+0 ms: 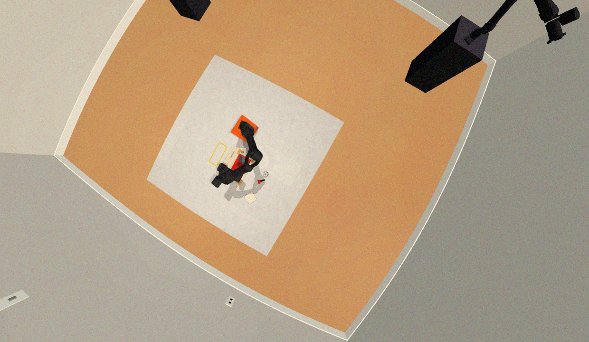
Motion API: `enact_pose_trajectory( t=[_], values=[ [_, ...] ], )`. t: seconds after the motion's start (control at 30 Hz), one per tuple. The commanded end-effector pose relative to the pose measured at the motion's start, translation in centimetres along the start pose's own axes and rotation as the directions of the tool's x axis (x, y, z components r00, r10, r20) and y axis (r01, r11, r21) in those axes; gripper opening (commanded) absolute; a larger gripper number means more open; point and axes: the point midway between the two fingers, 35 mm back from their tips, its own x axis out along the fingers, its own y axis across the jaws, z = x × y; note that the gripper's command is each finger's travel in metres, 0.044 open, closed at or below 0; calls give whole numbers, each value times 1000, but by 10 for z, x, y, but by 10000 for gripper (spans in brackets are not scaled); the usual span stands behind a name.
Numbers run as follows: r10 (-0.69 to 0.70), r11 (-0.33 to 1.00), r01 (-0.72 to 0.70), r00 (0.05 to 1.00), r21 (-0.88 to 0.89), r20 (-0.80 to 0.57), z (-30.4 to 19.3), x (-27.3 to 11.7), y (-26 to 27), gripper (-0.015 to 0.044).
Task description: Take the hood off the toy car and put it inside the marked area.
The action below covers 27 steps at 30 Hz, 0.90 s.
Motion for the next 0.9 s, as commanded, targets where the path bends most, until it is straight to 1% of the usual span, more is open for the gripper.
enact_pose_trajectory(
  t=[0.0, 0.87],
  values=[
    [5, 1000, -5, 1000, 11, -5, -2, 6, -1, 440],
    [8, 1000, -8, 1000, 11, -5, -3, 30, -1, 440]
  ],
)
